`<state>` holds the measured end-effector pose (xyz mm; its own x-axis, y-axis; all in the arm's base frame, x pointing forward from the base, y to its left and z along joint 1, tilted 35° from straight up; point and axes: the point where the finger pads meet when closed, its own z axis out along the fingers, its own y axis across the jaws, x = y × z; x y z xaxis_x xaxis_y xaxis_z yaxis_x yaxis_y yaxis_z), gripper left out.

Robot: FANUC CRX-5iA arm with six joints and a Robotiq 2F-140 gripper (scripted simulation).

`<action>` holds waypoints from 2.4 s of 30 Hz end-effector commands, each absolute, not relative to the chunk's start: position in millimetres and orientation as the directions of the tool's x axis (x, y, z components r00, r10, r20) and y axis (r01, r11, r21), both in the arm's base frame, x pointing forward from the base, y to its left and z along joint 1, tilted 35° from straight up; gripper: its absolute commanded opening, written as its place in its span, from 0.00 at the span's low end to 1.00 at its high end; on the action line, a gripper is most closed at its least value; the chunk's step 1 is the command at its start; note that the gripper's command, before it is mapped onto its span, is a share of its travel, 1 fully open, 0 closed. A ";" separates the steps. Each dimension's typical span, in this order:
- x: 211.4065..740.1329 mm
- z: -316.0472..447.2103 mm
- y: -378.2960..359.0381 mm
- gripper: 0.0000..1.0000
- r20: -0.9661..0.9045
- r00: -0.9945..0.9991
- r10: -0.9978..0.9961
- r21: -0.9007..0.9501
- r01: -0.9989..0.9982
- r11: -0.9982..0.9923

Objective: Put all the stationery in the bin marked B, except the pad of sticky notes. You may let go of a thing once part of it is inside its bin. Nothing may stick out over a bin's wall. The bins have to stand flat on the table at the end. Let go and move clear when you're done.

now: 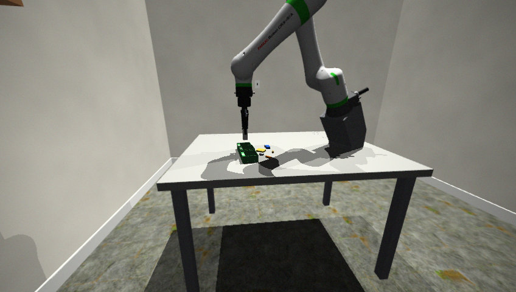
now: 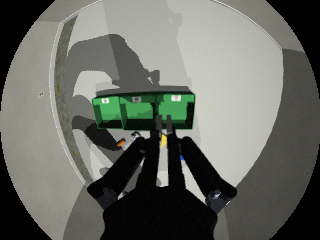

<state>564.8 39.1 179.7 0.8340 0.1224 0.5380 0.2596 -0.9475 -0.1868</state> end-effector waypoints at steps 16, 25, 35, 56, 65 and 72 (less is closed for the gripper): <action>550.0 189.4 90.3 0.05 0.538 0.834 0.122 -0.184 0.257 -0.949; 561.7 169.6 97.3 0.05 0.538 0.834 0.122 -0.184 0.257 -0.949; 572.1 152.1 103.6 0.05 0.538 0.834 0.122 -0.184 0.257 -0.949; 578.9 140.5 107.7 0.05 0.538 0.834 0.122 -0.184 0.257 -0.949; 578.9 140.5 107.7 0.05 0.538 0.834 0.122 -0.184 0.257 -0.949; 578.9 140.5 107.7 0.05 0.538 0.834 0.122 -0.184 0.257 -0.949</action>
<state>578.8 107.7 140.3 0.8344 0.1217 0.5375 0.2570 -0.9487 -0.1841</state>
